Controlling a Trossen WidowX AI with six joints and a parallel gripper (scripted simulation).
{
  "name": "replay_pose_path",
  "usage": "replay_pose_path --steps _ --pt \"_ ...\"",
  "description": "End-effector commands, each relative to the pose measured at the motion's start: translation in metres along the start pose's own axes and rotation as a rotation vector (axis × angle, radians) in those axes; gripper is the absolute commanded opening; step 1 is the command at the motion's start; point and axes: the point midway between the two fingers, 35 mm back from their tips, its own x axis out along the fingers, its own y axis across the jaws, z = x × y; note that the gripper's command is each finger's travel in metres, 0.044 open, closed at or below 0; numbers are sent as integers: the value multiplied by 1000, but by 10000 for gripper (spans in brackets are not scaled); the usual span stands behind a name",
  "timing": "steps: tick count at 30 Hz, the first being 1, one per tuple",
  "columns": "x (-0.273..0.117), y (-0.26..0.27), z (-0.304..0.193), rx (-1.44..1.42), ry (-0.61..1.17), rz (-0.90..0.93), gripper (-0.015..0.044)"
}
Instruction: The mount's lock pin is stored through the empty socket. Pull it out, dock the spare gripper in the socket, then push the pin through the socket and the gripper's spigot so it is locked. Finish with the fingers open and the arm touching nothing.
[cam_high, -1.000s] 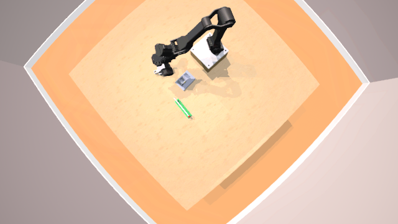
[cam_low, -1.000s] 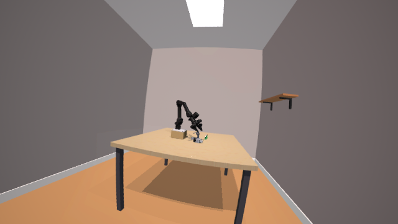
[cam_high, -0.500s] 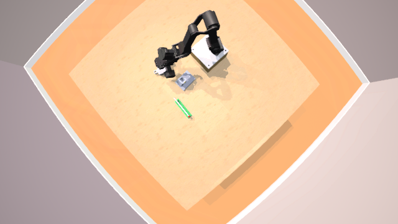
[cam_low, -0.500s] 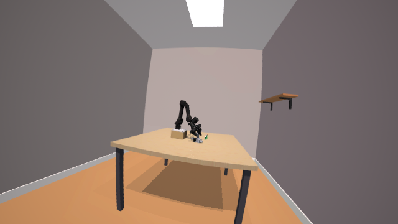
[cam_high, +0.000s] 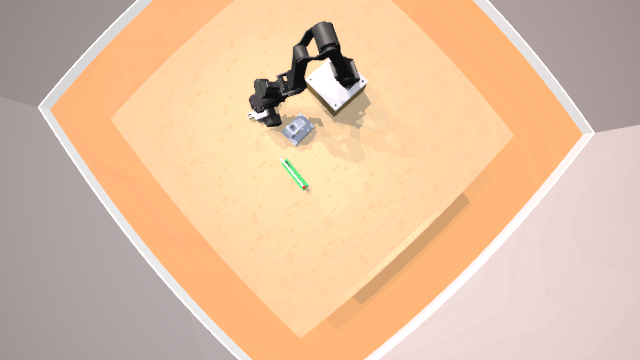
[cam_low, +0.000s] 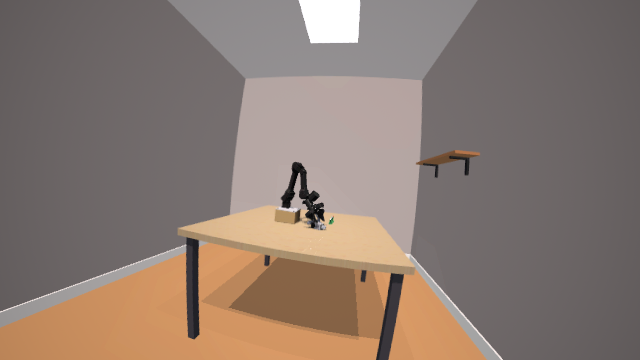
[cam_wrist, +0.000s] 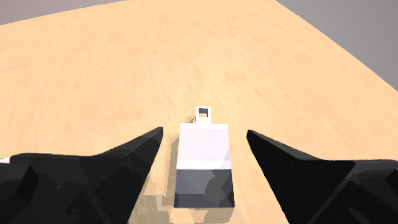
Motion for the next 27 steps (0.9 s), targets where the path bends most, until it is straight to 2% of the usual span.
replay_pose_path --steps 1,27 --pt "5 0 -5 -5 2 3 440" --pt "30 0 -36 -5 4 3 440"
